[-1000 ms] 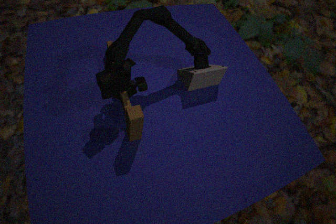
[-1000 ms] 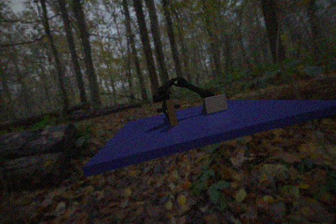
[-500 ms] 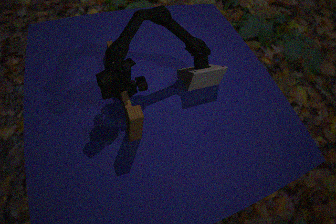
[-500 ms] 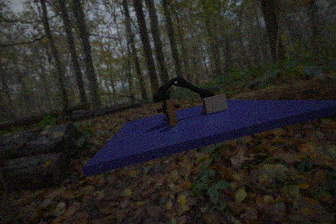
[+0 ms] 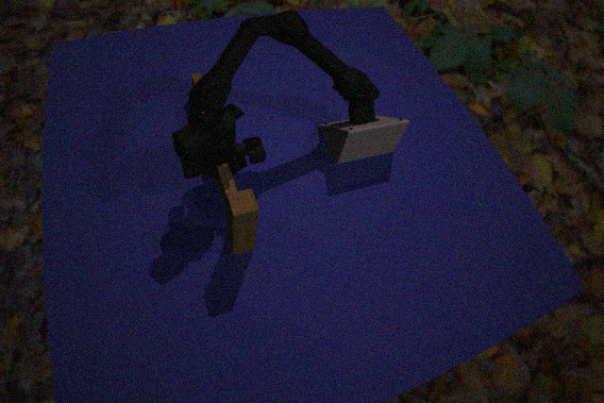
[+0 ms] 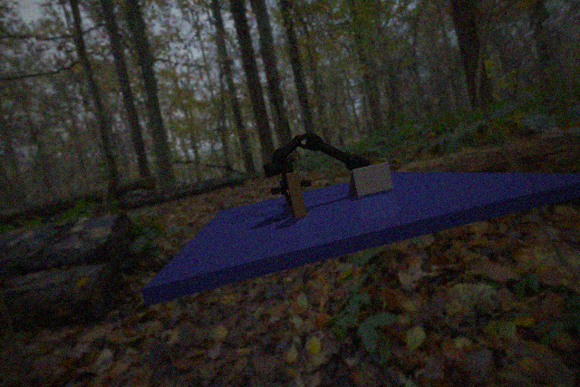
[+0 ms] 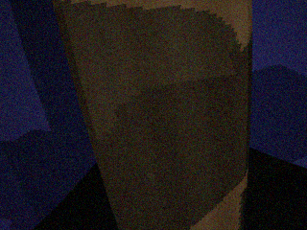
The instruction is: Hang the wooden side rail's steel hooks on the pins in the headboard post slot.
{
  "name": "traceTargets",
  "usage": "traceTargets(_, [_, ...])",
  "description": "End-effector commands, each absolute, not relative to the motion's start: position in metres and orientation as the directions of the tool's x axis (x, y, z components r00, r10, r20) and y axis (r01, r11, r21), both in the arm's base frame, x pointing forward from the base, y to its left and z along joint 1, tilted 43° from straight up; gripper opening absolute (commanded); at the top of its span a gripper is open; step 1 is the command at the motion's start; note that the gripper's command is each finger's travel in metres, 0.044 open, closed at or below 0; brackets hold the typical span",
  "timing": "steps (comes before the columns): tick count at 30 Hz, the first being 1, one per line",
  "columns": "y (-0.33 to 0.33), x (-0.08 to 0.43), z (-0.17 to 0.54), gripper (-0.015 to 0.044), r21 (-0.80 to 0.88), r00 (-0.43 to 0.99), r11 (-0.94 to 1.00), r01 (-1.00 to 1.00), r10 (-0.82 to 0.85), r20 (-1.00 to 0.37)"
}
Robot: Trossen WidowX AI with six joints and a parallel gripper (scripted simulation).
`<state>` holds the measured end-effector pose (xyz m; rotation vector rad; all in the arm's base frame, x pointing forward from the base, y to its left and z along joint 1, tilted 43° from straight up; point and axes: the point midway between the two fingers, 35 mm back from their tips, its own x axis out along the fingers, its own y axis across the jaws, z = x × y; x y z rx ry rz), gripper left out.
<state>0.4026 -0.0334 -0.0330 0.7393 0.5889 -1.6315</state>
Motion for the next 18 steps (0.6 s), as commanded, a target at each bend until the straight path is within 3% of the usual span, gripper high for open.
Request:
traceTargets(1, [-0.0292, 0.4045, -0.0297, 0.0, 0.025, -0.096, -0.171, 0.985, -0.666, -0.74])
traceTargets(18, [-0.0273, 0.4048, -0.0276, 0.0, 0.025, -0.096, -0.171, 0.985, -0.666, -0.74])
